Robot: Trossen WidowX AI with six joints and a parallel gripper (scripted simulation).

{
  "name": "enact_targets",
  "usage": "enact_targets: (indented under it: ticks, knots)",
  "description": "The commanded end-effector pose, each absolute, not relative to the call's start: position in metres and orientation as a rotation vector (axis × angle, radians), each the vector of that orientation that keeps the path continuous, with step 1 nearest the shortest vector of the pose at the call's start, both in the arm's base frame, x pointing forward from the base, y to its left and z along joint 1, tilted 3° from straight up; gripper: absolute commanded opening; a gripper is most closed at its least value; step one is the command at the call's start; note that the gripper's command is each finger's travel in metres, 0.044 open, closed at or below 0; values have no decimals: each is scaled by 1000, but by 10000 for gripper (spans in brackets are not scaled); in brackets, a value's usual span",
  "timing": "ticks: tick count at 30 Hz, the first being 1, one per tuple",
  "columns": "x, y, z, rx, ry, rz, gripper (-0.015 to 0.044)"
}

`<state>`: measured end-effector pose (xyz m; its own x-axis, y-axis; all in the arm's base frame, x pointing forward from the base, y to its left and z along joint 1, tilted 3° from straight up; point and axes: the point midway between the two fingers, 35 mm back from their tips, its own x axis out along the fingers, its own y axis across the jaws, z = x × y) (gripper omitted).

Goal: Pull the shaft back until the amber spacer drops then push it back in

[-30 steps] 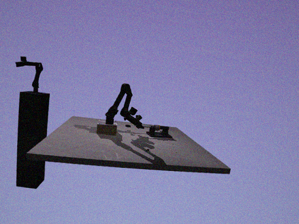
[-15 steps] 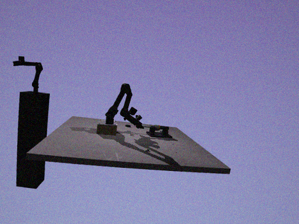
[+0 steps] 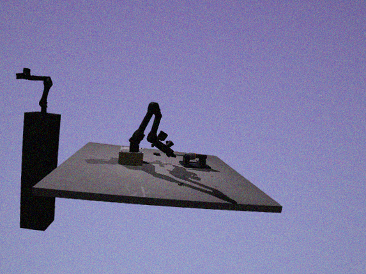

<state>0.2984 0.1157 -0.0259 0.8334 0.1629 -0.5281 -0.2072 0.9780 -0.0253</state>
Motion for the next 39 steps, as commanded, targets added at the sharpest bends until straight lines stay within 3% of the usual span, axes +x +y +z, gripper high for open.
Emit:
enact_targets:
  ticks: [1, 39]
  knots:
    - [297, 115, -26, -80, 553, 193, 0]
    - [293, 114, -26, -80, 554, 193, 0]
